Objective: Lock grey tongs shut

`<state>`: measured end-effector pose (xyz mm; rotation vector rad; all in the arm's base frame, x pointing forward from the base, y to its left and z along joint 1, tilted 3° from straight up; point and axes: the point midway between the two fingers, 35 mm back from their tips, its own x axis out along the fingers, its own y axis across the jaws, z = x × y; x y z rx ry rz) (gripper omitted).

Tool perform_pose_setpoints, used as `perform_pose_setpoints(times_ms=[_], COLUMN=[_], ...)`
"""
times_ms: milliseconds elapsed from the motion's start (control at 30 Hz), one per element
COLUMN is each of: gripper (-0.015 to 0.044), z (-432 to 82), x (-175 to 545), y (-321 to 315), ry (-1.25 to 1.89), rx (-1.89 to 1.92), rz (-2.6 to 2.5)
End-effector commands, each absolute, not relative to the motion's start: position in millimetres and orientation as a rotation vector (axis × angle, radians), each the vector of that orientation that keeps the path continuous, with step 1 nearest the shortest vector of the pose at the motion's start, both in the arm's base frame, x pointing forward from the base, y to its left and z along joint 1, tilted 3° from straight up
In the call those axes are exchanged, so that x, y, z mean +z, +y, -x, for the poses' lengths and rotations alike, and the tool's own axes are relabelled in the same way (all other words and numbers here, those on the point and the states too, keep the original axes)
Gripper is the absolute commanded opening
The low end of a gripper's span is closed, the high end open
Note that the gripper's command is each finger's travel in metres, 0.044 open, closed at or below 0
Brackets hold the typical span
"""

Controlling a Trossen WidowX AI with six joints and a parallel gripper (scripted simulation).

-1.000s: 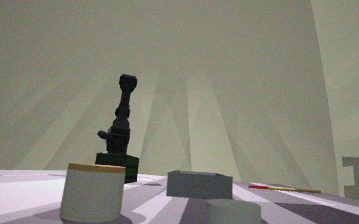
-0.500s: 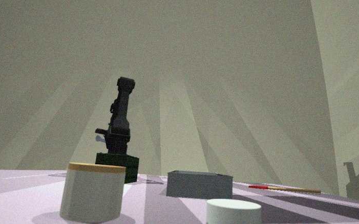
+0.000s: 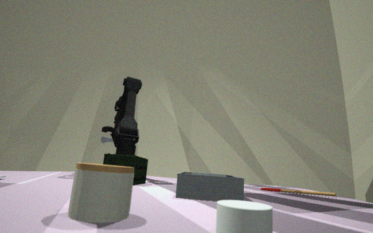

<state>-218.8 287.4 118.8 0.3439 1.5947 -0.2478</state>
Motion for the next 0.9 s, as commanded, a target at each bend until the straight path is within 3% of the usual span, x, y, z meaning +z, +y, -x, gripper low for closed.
perform_pose_setpoints(times_ms=[0, 867], gripper=[-0.0150, -0.0150], z=[219.9, 224.1], x=[120.1, 78.6], y=[290.0, 296.9], ry=[1.596, 1.596], rx=[-0.235, -0.236], rz=[-0.346, -0.346])
